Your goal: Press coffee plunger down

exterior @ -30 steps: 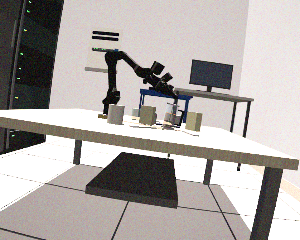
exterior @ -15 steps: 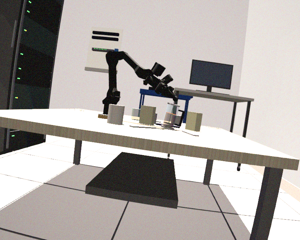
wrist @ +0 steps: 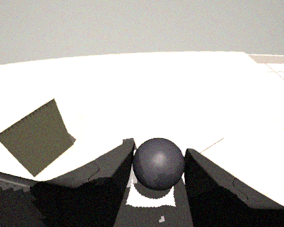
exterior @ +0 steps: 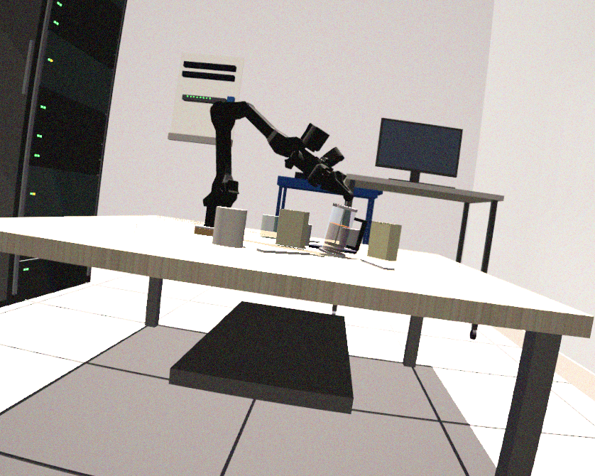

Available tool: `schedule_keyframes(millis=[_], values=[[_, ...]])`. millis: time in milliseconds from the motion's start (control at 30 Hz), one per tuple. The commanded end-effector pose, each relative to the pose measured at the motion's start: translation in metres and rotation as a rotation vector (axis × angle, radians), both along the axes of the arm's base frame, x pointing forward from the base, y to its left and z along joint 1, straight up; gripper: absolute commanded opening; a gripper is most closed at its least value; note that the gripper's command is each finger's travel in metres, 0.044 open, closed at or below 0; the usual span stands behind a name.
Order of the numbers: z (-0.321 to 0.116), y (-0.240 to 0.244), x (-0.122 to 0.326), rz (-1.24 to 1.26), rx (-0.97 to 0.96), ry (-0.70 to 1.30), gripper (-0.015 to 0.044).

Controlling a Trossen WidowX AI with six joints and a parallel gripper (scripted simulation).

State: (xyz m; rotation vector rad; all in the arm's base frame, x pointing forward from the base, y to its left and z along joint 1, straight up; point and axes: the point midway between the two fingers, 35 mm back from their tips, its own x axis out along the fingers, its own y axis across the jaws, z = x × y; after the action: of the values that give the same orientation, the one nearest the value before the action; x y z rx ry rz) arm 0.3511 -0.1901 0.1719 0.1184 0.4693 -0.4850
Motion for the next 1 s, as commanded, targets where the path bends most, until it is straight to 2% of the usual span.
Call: schedule_keyframes(millis=[0, 267, 667, 833, 967], values=[[0.000, 0.000, 0.000, 0.000, 0.000, 0.000, 0.0117], [0.000, 0.000, 0.000, 0.000, 0.000, 0.000, 0.0117], [0.000, 0.000, 0.000, 0.000, 0.000, 0.000, 0.0432], [0.008, 0.000, -0.001, -0.001, 0.001, 0.001, 0.0440], [0.048, 0.005, -0.012, -0.003, 0.007, 0.008, 0.0440]])
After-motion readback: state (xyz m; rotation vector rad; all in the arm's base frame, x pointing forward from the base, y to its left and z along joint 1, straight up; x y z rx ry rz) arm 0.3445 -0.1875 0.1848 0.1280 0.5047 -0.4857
